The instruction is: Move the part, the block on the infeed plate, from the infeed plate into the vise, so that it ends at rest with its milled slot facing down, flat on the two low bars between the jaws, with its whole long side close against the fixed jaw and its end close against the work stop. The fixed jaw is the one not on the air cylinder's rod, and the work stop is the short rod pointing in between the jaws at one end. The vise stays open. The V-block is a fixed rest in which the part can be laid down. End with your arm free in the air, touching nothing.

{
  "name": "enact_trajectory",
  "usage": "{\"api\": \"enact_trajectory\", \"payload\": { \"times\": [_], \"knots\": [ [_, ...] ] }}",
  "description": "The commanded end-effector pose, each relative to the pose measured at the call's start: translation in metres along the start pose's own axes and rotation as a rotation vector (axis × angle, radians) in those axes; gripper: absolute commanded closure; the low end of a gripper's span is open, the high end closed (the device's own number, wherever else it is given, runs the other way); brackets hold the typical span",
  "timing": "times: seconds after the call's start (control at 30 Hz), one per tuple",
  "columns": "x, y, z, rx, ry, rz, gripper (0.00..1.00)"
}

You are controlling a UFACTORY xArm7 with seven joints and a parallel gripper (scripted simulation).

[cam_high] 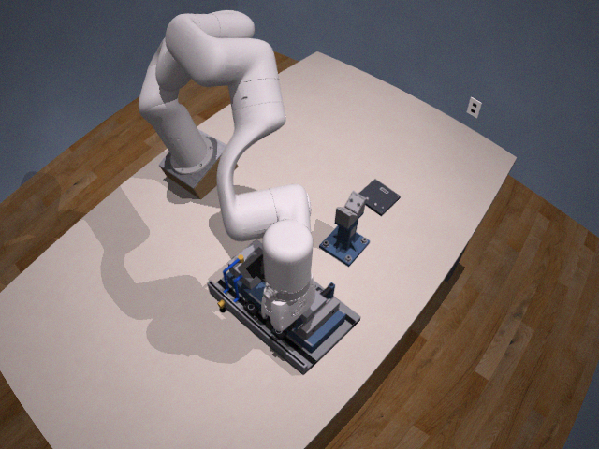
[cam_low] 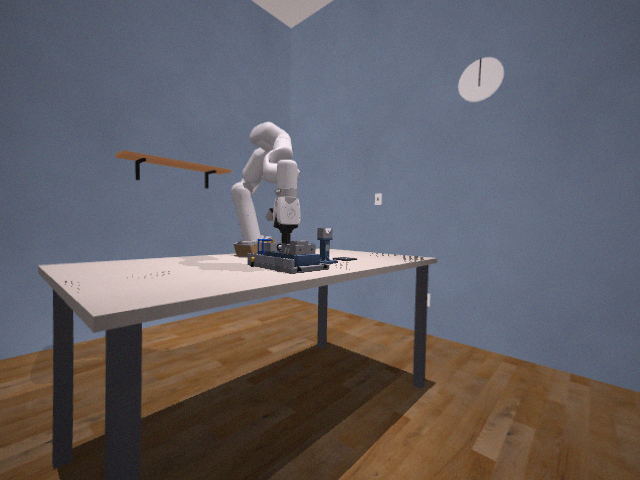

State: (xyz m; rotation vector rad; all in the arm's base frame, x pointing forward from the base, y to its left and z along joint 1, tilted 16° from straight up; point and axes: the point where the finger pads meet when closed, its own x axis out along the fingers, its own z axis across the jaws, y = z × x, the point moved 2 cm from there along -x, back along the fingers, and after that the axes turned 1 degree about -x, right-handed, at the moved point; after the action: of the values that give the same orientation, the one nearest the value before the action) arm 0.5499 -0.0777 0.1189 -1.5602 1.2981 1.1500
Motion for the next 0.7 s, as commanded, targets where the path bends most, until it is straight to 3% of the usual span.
{"api": "enact_trajectory", "payload": {
  "times": [0.0,0.23,0.67],
  "knots": [
    [-0.003,-0.001,-0.001,0.000,0.001,-0.004,1.00],
    [-0.008,-0.001,-0.001,0.000,0.001,-0.004,1.00],
    [-0.032,-0.001,-0.001,0.000,0.001,-0.004,1.00]
  ]
}}
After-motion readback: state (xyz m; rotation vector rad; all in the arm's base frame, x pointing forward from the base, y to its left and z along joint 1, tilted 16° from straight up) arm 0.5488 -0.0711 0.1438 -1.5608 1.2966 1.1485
